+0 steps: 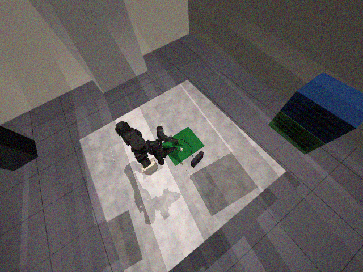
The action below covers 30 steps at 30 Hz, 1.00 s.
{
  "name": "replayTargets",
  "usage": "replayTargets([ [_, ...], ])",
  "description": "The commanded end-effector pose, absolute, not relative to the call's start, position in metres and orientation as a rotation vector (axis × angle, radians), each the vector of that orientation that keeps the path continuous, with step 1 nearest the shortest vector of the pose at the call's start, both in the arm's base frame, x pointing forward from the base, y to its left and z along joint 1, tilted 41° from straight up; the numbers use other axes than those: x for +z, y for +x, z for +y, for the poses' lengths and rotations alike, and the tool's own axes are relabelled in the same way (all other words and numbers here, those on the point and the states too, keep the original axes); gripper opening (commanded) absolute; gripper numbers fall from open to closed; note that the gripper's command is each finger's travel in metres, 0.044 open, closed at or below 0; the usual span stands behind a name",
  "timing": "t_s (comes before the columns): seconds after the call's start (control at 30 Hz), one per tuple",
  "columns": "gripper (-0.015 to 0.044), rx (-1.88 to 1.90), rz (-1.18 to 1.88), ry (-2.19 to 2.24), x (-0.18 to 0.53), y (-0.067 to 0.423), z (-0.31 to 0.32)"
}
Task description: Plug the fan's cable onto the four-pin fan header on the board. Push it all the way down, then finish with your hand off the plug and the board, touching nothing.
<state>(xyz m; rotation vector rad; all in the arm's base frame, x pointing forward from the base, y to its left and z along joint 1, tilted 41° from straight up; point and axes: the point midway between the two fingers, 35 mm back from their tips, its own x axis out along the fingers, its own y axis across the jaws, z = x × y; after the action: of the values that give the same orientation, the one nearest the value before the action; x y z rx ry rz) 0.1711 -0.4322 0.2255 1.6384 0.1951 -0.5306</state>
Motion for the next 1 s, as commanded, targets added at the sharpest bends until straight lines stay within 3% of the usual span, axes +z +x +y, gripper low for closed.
replayTargets([
  [0.0, 0.0229, -0.531, 0.195, 1.638, 0.226, 0.171, -0.432],
  [0.1, 0.0308, -0.519, 0.233, 1.621, 0.222, 0.18, -0.426],
  [0.27, 0.0439, -0.411, 0.513, 1.476, 0.195, 0.239, -0.367],
  [0.6, 0.044, -0.013, 1.079, 1.047, 0.152, 0.304, -0.211],
  [0.83, 0.044, 0.407, 1.403, 0.667, 0.137, 0.295, -0.098],
  [0.97, 0.044, 0.501, 1.455, 0.589, 0.136, 0.289, -0.079],
])
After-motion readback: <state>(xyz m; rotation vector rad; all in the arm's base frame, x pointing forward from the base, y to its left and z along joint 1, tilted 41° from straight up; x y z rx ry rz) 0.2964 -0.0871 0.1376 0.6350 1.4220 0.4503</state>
